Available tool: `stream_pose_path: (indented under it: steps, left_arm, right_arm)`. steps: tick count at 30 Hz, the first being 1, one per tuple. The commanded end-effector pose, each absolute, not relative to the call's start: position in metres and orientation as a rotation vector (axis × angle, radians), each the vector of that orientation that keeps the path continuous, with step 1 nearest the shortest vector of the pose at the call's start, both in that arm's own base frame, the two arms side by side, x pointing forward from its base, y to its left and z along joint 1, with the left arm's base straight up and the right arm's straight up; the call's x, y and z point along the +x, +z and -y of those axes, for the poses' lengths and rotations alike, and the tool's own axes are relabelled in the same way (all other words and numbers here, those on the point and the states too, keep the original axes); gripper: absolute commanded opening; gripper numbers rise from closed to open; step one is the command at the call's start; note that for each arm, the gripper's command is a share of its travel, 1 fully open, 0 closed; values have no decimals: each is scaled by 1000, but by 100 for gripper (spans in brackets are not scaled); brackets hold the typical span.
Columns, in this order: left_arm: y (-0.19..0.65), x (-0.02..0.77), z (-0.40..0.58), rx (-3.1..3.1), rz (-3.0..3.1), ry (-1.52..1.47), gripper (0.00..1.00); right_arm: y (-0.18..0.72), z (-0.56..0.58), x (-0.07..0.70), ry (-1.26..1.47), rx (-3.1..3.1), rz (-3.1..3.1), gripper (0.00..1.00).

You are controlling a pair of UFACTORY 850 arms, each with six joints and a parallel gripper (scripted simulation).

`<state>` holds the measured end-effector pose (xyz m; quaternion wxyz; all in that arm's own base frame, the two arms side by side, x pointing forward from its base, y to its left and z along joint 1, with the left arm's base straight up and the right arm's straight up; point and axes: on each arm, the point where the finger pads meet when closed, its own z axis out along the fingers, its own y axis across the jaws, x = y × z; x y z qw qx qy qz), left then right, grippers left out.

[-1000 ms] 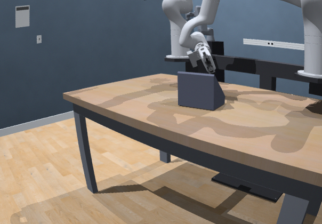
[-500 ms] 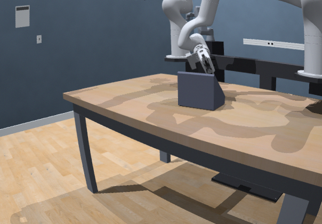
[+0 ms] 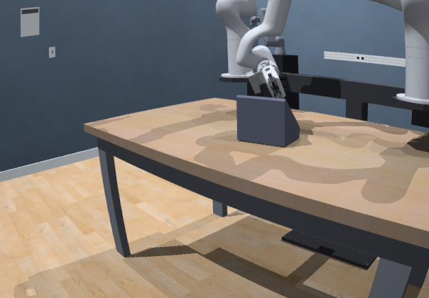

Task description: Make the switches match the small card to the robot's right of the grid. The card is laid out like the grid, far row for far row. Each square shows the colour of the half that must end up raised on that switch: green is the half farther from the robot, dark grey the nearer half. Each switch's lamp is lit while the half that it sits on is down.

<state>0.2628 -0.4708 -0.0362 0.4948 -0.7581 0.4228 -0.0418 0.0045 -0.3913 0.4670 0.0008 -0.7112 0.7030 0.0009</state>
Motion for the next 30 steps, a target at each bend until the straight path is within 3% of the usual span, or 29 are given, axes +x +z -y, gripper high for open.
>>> stream_pose_path:
  steps: [1,30]
  left_arm:
    - [-36,264,471,-1839,-1024,-103,0]
    - [-38,267,471,-1839,-1024,-103,0]
  right_arm:
    - [468,392,5,0,-2234,-2209,100]
    - [468,392,5,0,-2234,-2209,100]
